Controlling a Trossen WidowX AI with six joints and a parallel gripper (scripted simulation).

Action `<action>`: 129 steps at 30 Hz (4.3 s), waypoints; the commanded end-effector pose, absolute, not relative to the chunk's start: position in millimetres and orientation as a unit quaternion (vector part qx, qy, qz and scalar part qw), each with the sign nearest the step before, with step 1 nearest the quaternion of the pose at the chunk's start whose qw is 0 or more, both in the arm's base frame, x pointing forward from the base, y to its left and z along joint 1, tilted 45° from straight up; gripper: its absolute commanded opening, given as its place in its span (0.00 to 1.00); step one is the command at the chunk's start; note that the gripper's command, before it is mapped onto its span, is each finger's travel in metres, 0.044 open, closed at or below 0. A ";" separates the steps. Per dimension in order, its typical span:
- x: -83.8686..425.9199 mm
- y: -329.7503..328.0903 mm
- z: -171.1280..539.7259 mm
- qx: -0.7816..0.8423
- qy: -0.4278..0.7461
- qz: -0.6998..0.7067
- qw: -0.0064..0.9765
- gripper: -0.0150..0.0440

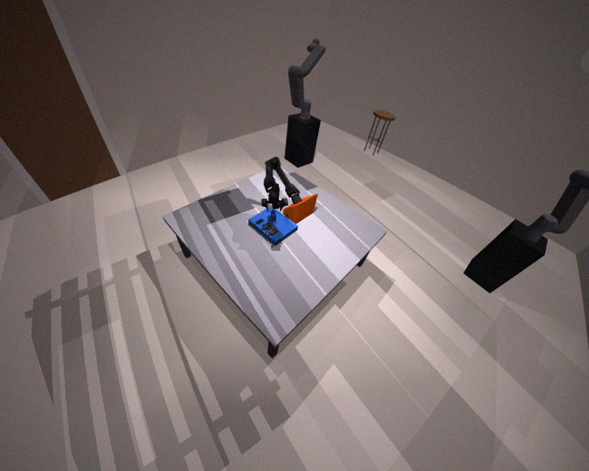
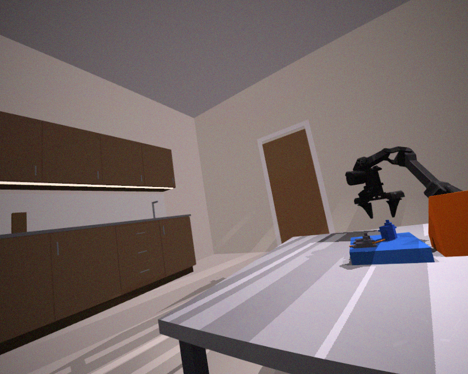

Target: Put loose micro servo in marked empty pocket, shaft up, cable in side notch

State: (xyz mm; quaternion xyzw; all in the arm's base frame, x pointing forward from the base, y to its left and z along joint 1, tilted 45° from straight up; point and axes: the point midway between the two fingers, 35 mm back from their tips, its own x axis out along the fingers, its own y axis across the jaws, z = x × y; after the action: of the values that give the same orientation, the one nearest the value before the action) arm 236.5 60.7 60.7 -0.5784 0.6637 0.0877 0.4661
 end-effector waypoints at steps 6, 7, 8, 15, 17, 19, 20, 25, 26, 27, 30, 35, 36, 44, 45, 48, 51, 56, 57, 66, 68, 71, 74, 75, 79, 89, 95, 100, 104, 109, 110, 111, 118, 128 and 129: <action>238.9 41.4 42.8 -0.584 0.663 0.087 0.459 1.00; 239.1 41.4 42.9 -0.584 0.663 0.087 0.459 1.00; 239.1 41.2 42.7 -0.584 0.663 0.087 0.459 1.00; 240.1 35.7 37.1 -0.584 0.663 0.087 0.460 1.00; 240.5 33.5 34.8 -0.585 0.663 0.087 0.460 1.00; 240.8 31.2 32.6 -0.585 0.663 0.087 0.460 1.00; 240.9 30.1 31.5 -0.585 0.663 0.087 0.459 1.00; 241.2 27.3 28.8 -0.585 0.663 0.087 0.459 0.96; 241.2 27.3 28.8 -0.585 0.663 0.087 0.459 0.91; 241.2 27.3 28.8 -0.585 0.663 0.087 0.459 0.87; 241.2 27.3 28.8 -0.585 0.663 0.087 0.459 0.73; 241.2 27.3 28.8 -0.585 0.663 0.087 0.459 0.51; 241.2 27.3 28.8 -0.585 0.663 0.087 0.459 0.47; 241.1 29.3 30.7 -0.585 0.663 0.087 0.459 0.31; 240.9 31.2 32.5 -0.585 0.663 0.087 0.460 0.26; 238.7 39.6 41.9 -0.584 0.663 0.087 0.460 0.25; 235.1 45.4 51.3 -0.584 0.663 0.087 0.459 0.25; 234.7 45.3 52.4 -0.584 0.663 0.087 0.459 0.25; 234.6 45.1 52.7 -0.584 0.663 0.087 0.459 0.25; 233.7 38.8 58.7 -0.585 0.663 0.087 0.459 0.25; 234.6 33.0 64.4 -0.585 0.663 0.087 0.459 0.25; 236.4 21.8 75.6 -0.585 0.663 0.087 0.459 0.25; 238.2 10.8 86.6 -0.585 0.663 0.087 0.459 0.25; 238.4 8.9 88.5 -0.585 0.663 0.086 0.459 0.25; 238.5 8.3 89.2 -0.584 0.664 0.085 0.460 0.25; 238.5 8.3 89.2 -0.514 0.669 -0.009 0.537 0.25; 238.5 8.3 89.2 -0.456 0.664 -0.078 0.587 0.25; 238.5 8.3 89.2 -0.403 0.655 -0.135 0.624 0.25; 238.5 8.3 89.2 -0.359 0.644 -0.179 0.651 0.25; 238.5 8.3 89.2 -0.320 0.632 -0.218 0.671 0.25; 238.5 8.3 89.2 -0.320 0.632 -0.218 0.671 0.25; 238.5 8.3 89.2 -0.320 0.632 -0.218 0.671 0.25; 245.0 9.3 89.2 -0.320 0.632 -0.218 0.671 0.25; 284.4 15.5 89.7 -0.319 0.632 -0.218 0.672 0.25; 288.3 16.1 89.7 -0.319 0.632 -0.218 0.672 0.25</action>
State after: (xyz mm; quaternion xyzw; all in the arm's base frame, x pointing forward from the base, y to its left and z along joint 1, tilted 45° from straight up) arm 274.2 13.3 89.0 -0.3157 0.6344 -0.2190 0.6707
